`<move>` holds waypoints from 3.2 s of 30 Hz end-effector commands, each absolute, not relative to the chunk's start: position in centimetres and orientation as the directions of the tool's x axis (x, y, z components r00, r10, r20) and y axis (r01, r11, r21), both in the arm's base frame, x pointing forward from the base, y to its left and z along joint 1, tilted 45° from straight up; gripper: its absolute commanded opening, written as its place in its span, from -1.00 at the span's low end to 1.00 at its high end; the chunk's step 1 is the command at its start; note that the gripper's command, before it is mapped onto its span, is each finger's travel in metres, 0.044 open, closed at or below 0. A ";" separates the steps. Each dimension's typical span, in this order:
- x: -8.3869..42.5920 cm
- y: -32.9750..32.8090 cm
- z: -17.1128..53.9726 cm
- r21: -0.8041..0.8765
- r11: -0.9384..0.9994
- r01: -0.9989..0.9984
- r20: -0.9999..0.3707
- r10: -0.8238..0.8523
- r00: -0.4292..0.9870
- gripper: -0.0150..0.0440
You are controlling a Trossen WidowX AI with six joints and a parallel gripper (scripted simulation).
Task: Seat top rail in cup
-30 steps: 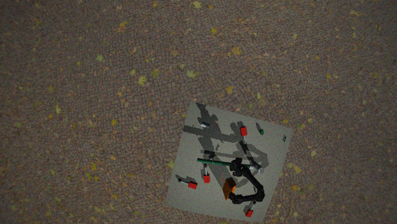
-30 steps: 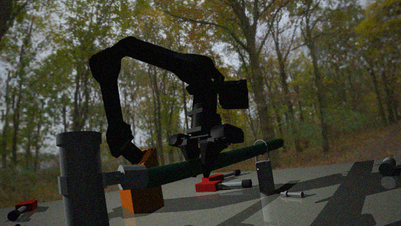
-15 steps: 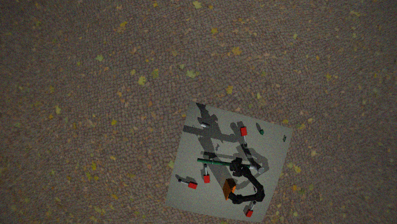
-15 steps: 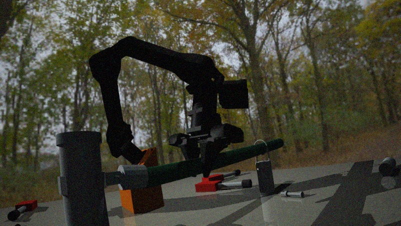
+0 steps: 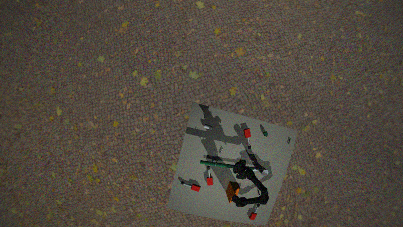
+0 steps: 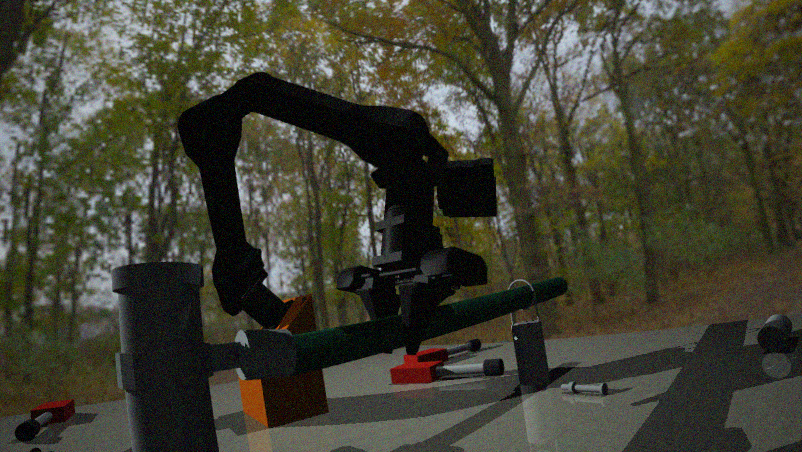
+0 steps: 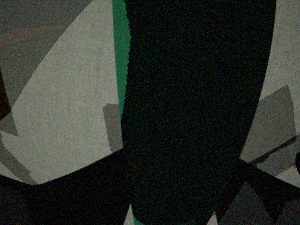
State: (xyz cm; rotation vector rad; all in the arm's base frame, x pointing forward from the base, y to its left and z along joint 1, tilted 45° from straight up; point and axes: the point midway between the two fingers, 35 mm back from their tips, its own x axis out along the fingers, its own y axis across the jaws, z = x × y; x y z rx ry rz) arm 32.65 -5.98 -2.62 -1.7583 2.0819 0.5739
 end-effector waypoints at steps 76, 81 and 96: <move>32.8 -7.9 0.2 0.103 0.155 -0.982 -0.514 -0.838 -0.186 -0.49; 32.8 -7.9 0.2 0.103 0.155 -0.982 -0.514 -0.838 -0.186 -0.31; 33.2 -5.2 0.2 0.105 0.154 -0.983 -0.519 -0.835 -0.186 1.00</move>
